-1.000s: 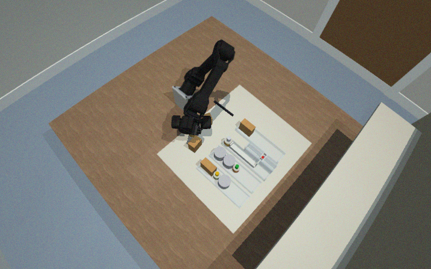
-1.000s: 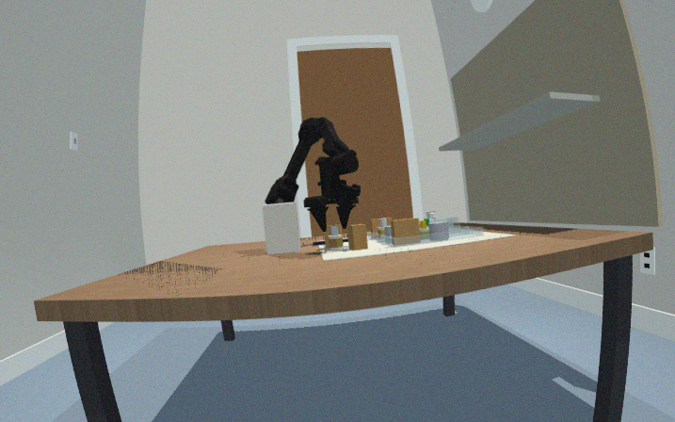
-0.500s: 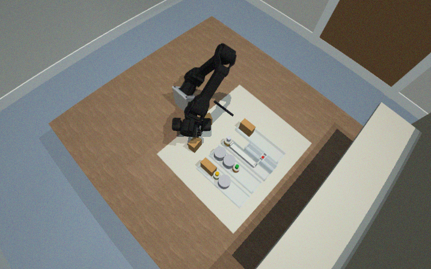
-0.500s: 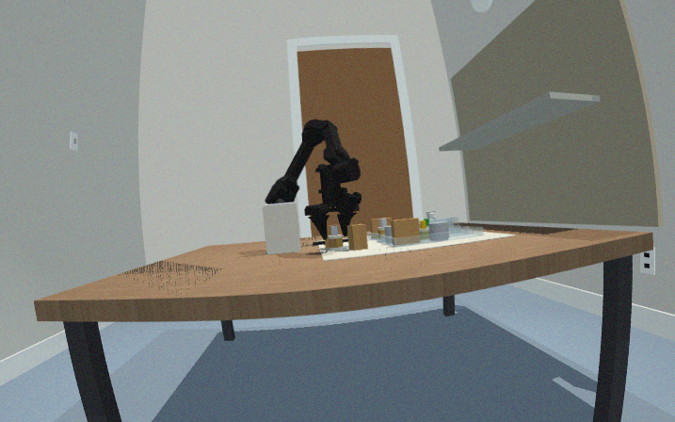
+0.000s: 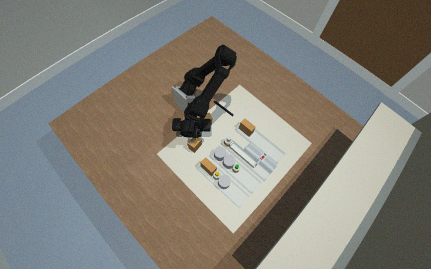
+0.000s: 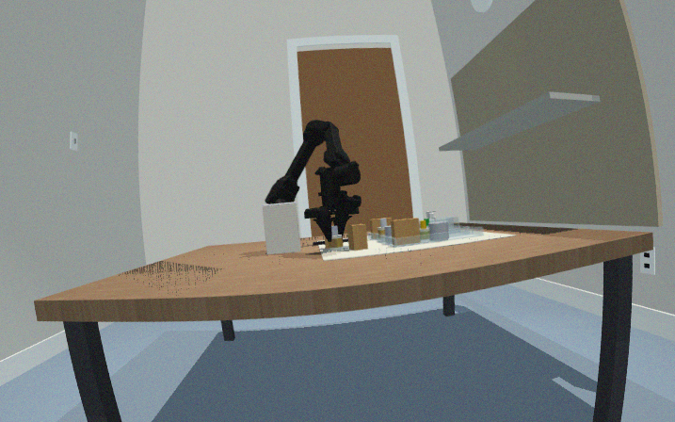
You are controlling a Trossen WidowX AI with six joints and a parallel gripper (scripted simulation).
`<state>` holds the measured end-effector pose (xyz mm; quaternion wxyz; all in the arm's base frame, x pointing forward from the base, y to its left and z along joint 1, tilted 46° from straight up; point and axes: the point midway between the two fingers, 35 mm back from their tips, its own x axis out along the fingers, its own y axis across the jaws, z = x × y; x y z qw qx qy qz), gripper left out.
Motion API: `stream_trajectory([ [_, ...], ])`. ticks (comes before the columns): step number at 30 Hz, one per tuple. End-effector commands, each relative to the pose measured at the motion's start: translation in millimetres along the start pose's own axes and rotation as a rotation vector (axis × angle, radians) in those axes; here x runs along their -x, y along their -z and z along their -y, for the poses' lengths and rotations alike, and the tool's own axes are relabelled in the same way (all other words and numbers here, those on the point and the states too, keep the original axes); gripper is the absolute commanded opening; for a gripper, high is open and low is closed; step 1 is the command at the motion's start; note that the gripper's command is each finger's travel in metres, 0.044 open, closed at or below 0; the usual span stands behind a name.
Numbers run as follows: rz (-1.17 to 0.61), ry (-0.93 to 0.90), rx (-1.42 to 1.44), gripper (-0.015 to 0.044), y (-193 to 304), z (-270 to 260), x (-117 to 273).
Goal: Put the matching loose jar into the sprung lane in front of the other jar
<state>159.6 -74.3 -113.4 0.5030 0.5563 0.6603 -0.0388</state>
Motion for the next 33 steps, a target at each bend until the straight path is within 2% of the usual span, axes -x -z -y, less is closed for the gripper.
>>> stream_trajectory([
  [1, 0.0, -0.005, -0.007, 0.0157, 0, 0, -1],
  [4, 0.0, -0.005, -0.007, 0.0138, 0, 0, -1],
  [9, 0.003, -0.003, -0.008, 0.0006, -4, 0, 16],
  [10, 0.003, -0.002, -0.008, 0.0, -5, 0, 23],
  [22, 0.002, -0.001, -0.009, 0.0, 0, 4, 106],
  [28, 0.002, -0.001, -0.004, 0.0, 0, 4, 107],
  [33, 0.012, 0.009, 0.106, 0.0, -9, -16, 103],
])
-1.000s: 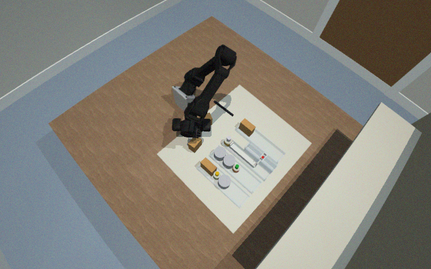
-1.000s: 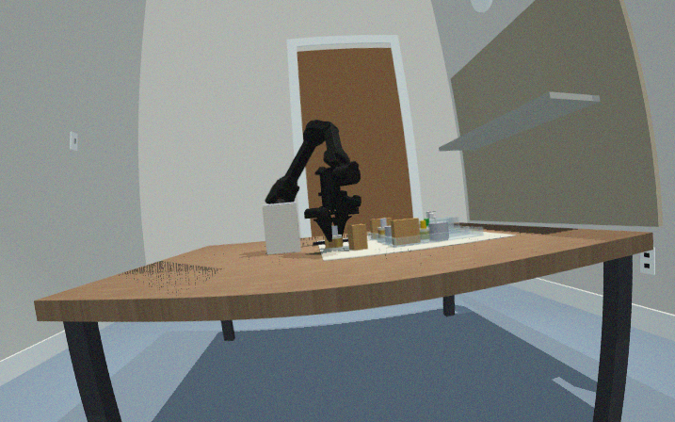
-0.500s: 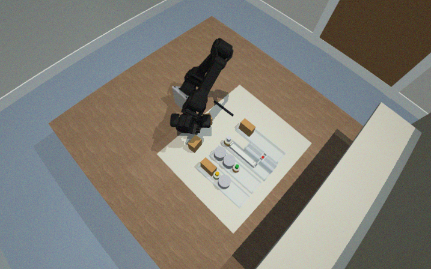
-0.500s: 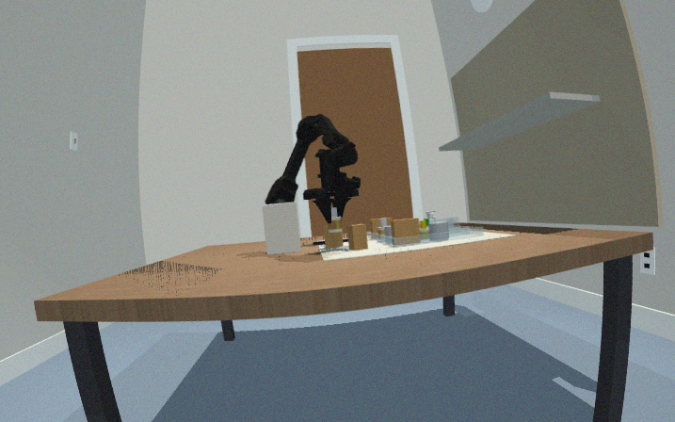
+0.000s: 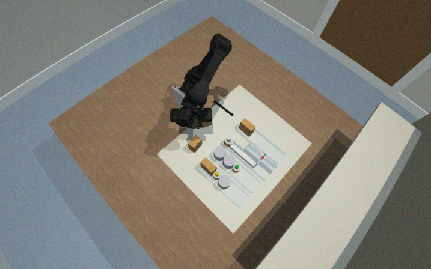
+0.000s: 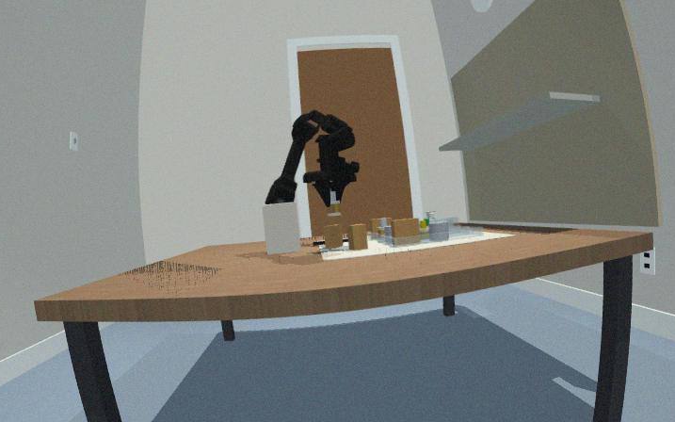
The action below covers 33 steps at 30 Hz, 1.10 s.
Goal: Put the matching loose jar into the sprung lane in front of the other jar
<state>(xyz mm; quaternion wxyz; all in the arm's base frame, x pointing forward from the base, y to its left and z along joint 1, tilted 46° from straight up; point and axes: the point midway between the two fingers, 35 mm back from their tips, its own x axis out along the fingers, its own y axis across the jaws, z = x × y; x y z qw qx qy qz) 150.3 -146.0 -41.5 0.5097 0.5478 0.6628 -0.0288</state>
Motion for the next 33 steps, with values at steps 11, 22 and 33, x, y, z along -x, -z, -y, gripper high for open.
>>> stream_trajectory([
  [11, 0.027, 0.016, 0.366, 0.0, -24, -67, -14],
  [22, 0.018, 0.004, 0.649, 0.0, -27, -123, -34],
  [33, 0.009, -0.012, 0.788, 0.0, -23, -151, -45],
])
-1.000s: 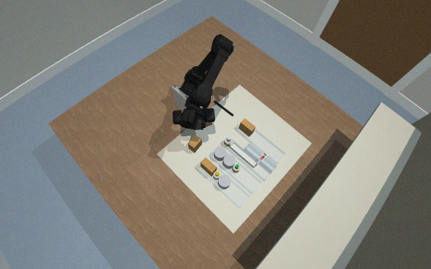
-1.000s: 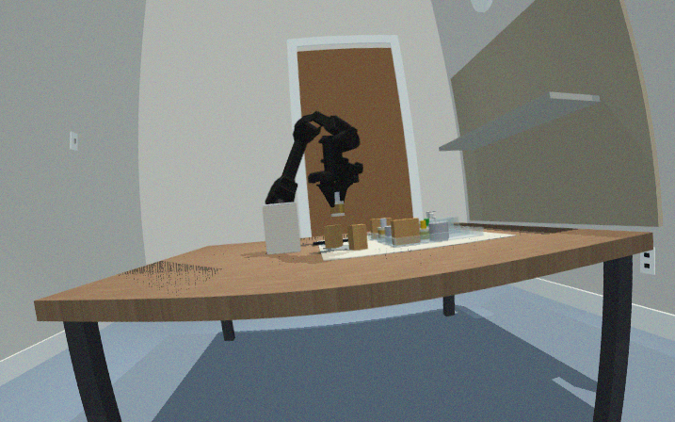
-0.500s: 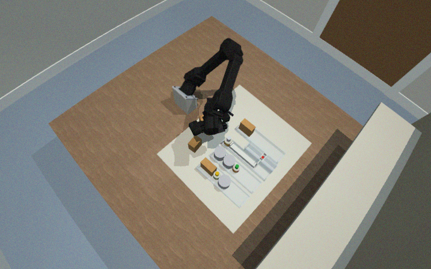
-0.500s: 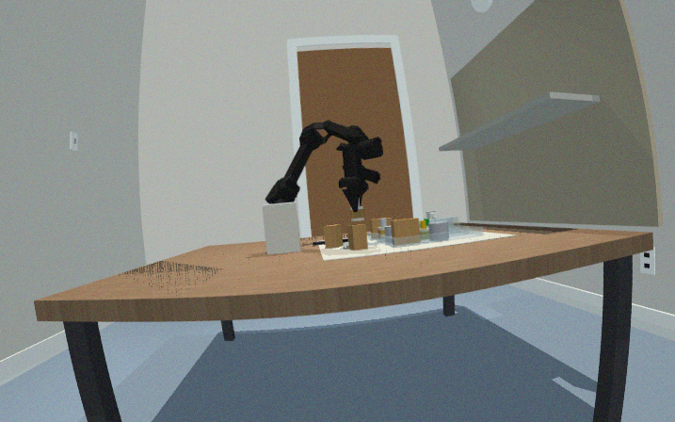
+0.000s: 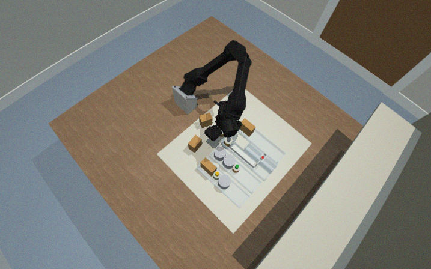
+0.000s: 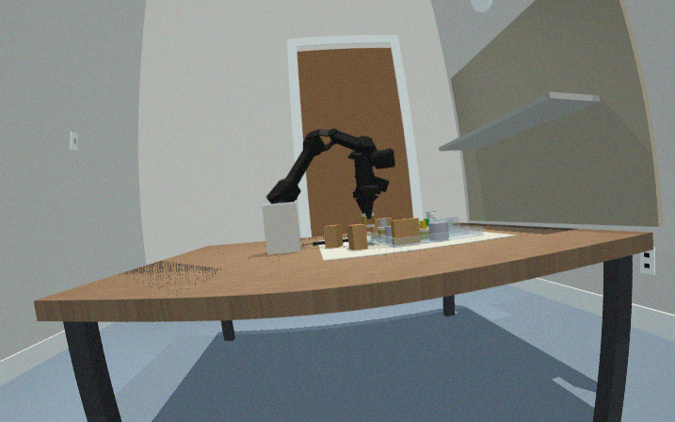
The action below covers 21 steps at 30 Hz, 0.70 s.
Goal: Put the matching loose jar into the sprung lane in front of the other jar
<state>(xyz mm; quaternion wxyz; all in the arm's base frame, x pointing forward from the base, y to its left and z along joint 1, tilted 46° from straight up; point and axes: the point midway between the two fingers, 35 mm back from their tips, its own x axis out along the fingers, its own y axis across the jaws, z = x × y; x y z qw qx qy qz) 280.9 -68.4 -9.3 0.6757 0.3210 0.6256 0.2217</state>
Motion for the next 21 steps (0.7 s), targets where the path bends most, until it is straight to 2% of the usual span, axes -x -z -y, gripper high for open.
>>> stream_trajectory([
  [1, 0.013, -0.002, 0.027, 0.0, -4, -3, 2],
  [10, 0.014, -0.003, 0.027, 0.0, -4, -3, -22],
  [21, 0.014, -0.003, 0.027, 0.0, -6, -3, -23],
])
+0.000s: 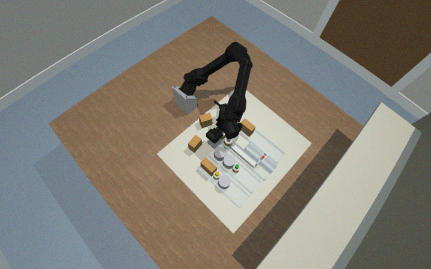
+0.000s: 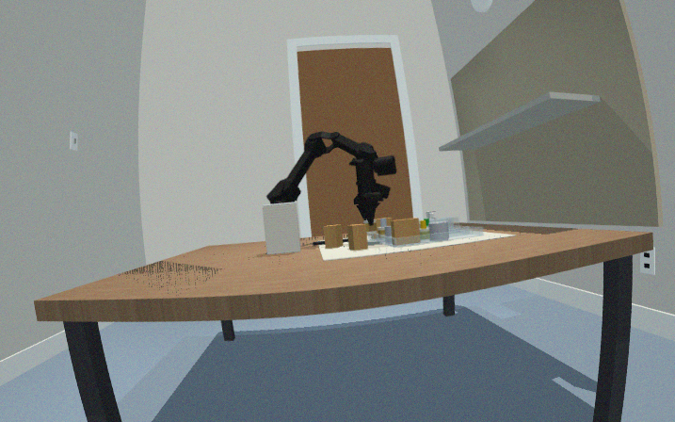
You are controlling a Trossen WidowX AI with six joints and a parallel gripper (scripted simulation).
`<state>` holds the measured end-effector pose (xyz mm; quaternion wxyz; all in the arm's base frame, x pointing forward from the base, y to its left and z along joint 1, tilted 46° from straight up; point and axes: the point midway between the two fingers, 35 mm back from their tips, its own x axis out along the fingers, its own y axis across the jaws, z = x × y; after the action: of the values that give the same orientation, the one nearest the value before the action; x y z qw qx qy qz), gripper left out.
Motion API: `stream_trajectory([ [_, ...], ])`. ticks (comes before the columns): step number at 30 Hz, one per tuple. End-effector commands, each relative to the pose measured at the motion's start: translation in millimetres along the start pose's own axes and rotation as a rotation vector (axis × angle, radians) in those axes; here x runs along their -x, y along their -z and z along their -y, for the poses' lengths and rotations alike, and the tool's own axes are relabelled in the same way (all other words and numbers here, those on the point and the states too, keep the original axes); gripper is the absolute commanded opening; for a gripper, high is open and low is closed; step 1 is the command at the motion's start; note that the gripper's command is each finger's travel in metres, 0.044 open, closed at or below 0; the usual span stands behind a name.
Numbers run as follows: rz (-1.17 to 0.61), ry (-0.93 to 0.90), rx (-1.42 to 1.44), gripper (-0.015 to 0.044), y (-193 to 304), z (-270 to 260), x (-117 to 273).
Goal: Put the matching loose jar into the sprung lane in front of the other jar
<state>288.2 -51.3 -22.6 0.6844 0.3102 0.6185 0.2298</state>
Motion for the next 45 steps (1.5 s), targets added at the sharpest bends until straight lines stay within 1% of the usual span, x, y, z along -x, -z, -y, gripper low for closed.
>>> stream_trajectory([
  [1, 0.003, -0.005, -0.006, 0.0, -2, 0, -1],
  [45, 0.004, -0.004, -0.006, 0.0, -20, 0, -1],
])
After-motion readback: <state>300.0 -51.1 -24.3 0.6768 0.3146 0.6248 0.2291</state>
